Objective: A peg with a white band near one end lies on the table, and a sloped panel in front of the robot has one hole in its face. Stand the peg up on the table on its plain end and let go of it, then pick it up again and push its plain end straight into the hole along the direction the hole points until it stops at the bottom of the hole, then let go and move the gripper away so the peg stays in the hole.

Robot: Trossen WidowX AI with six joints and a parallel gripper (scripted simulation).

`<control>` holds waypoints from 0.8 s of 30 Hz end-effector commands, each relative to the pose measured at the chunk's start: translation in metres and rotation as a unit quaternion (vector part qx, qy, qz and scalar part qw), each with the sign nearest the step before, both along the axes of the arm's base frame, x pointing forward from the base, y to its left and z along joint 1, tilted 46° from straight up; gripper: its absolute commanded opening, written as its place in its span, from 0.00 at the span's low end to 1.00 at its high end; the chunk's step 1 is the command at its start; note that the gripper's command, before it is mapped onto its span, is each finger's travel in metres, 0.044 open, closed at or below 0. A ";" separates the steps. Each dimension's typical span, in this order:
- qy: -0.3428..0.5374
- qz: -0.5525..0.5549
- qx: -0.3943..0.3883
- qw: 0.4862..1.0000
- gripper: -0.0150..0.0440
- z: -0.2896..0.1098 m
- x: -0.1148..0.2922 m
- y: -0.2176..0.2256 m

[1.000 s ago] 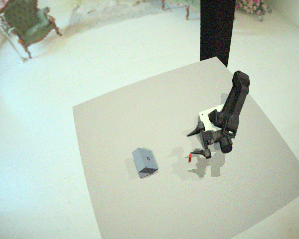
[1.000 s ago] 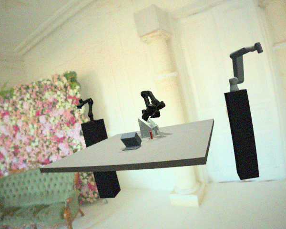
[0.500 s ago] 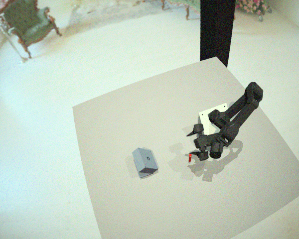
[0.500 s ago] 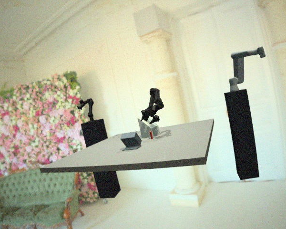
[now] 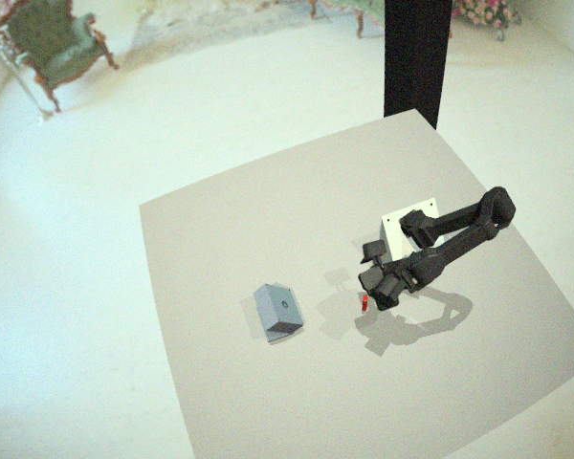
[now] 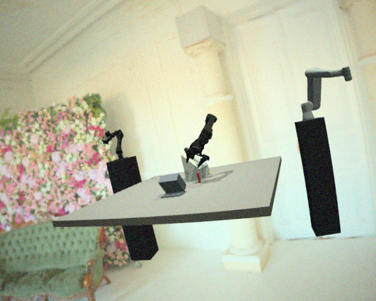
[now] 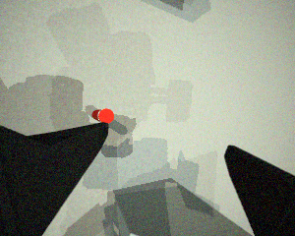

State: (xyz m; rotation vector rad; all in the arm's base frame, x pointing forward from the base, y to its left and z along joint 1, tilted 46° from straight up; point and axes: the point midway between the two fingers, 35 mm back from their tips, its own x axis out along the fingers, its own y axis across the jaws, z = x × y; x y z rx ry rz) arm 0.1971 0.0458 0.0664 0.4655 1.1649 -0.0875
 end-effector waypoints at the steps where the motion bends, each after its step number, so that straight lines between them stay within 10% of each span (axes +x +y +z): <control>1: 0.037 0.022 0.038 0.998 1.00 -0.002 0.002 0.004; 24: 0.098 0.066 0.288 0.950 1.00 0.013 0.028 0.008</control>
